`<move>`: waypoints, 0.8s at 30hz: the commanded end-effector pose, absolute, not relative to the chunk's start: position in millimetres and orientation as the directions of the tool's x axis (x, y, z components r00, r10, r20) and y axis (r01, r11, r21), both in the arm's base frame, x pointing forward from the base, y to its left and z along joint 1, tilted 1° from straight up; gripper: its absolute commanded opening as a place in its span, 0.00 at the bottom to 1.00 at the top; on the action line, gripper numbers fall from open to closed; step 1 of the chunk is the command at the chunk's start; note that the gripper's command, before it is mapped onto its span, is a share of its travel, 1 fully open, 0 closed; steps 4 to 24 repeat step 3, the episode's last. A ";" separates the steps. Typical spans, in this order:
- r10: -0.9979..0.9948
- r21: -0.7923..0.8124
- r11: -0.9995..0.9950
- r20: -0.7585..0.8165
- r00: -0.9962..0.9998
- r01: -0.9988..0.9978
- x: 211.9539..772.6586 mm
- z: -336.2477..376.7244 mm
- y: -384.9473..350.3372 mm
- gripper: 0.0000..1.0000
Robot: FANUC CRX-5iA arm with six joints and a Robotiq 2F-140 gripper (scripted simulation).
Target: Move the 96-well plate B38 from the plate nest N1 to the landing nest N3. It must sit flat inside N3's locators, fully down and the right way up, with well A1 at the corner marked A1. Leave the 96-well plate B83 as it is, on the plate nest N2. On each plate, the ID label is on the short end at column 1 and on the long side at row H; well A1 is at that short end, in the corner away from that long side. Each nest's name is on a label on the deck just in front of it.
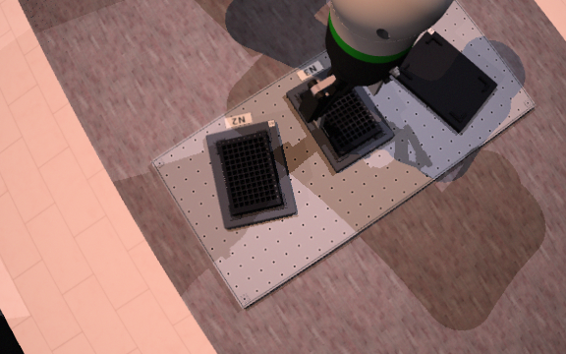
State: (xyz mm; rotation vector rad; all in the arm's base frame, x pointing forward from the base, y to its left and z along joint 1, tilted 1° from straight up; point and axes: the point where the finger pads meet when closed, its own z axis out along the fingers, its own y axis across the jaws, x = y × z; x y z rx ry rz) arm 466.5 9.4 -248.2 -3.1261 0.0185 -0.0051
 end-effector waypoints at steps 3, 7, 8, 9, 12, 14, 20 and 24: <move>-0.012 -0.015 -1.000 0.004 1.000 -0.012 466.7 -248.1 9.3 0.66; -0.012 -0.015 -1.000 0.004 1.000 -0.012 466.7 -248.1 9.3 0.66; -0.012 -0.015 -1.000 0.004 1.000 -0.012 466.7 -248.1 9.3 0.66; -0.012 -0.015 -1.000 0.004 1.000 -0.012 466.7 -248.1 9.3 0.66; -0.012 -0.015 -1.000 0.004 1.000 -0.012 466.7 -248.1 9.3 0.66; -0.012 -0.015 -1.000 0.004 1.000 -0.012 466.7 -248.1 9.3 0.66; -0.012 -0.015 -1.000 0.004 1.000 -0.012 466.7 -248.1 9.3 0.66; -0.012 -0.015 -1.000 0.004 1.000 -0.012 466.7 -248.1 9.3 0.66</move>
